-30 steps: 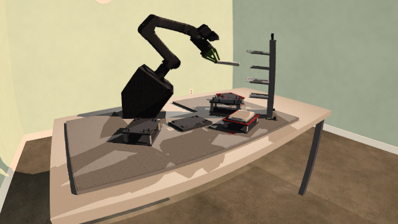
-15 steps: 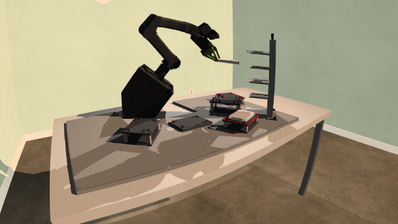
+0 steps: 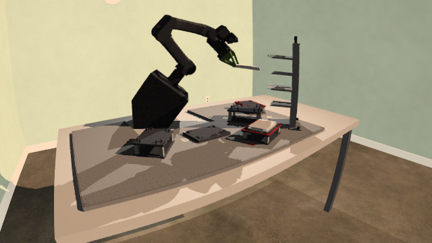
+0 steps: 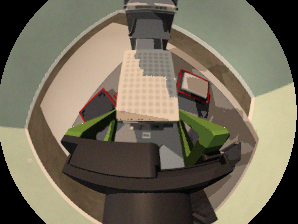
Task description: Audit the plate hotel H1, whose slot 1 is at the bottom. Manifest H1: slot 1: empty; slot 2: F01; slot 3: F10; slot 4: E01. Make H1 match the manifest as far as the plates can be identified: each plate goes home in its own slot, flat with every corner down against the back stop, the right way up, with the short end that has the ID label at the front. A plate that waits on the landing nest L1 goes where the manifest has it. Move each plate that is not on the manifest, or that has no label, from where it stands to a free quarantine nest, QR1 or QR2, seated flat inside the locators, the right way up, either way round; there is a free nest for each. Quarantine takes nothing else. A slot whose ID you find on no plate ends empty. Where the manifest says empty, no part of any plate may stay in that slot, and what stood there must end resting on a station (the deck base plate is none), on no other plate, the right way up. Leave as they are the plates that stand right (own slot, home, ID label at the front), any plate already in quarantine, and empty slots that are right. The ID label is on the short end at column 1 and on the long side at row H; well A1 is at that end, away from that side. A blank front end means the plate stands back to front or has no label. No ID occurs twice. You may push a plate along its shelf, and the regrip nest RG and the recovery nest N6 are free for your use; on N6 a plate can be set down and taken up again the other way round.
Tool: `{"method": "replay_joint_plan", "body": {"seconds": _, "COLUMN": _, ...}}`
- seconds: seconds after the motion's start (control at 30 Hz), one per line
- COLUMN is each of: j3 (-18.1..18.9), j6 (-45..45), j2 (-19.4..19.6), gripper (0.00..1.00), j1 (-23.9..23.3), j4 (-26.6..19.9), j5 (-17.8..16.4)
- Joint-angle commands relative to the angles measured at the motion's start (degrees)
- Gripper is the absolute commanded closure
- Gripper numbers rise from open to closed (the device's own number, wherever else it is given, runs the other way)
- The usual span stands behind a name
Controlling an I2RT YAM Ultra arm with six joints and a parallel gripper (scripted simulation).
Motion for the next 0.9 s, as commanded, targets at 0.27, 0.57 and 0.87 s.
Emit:
{"method": "replay_joint_plan", "body": {"seconds": 0.27, "j3": 3.5, "j6": -1.0, "j2": 1.9, "gripper": 0.14, "j1": -2.1, "j4": 2.3, "j5": -0.5}}
{"method": "replay_joint_plan", "body": {"seconds": 0.57, "j3": 3.6, "j6": -3.0, "j2": 2.8, "gripper": 0.14, "j1": -7.4, "j4": 5.0, "j5": -5.6}}
{"method": "replay_joint_plan", "body": {"seconds": 0.87, "j3": 3.6, "j6": -6.1, "j2": 3.9, "gripper": 0.14, "j1": -23.8, "j4": 8.3, "j5": -21.9}}
